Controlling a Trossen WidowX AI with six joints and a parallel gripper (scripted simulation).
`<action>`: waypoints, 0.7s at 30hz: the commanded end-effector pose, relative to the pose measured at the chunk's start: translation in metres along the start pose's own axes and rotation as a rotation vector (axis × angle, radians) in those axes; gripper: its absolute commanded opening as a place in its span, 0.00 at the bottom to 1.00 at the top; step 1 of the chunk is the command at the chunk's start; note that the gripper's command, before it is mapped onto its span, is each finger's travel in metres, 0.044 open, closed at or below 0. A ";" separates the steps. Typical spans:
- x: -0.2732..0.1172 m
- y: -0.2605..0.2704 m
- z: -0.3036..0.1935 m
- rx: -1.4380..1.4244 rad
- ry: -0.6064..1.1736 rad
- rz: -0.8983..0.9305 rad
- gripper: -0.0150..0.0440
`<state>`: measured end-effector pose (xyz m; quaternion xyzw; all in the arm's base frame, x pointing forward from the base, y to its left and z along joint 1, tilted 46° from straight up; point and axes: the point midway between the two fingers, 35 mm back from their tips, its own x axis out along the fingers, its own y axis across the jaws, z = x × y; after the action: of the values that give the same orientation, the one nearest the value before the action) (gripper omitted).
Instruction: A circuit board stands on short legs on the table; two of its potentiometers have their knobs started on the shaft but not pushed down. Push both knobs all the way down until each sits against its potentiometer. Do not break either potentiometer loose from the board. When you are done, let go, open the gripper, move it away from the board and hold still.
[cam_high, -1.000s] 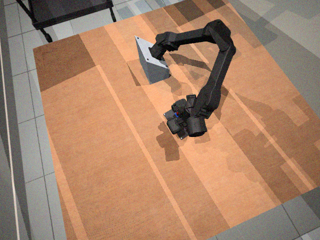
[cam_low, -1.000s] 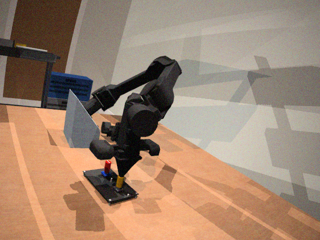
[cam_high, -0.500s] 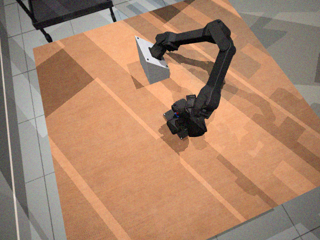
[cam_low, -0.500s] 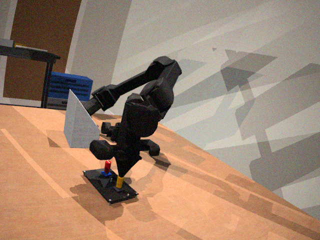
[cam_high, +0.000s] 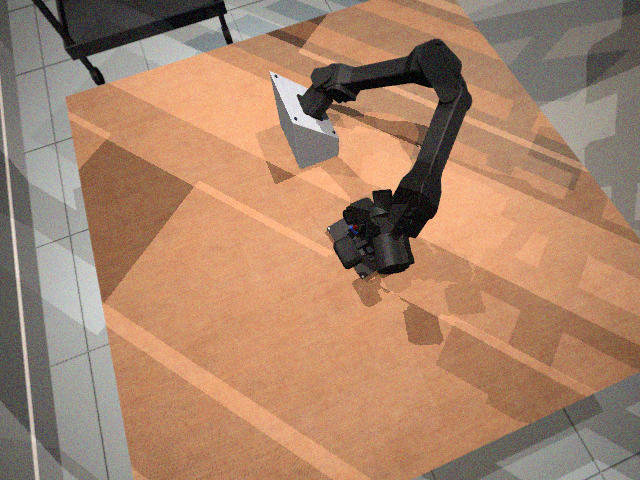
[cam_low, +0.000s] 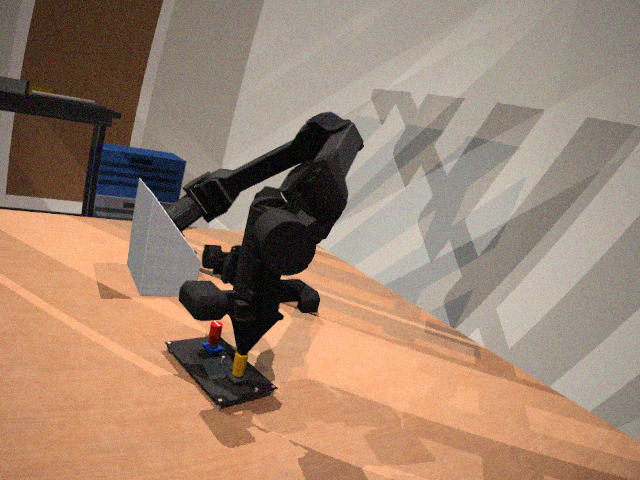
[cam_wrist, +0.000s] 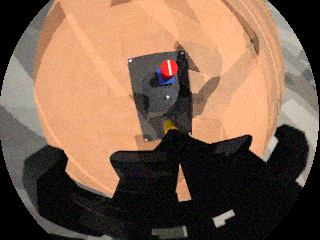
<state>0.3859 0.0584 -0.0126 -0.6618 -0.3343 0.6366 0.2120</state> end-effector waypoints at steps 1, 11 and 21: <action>0.002 -0.001 -0.001 -0.005 0.002 -0.001 0.25; -0.009 -0.001 -0.001 -0.005 0.001 -0.001 0.25; -0.011 -0.002 0.000 -0.003 -0.003 -0.005 0.43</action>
<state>0.3865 0.0514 -0.0031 -0.6609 -0.3370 0.6362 0.2119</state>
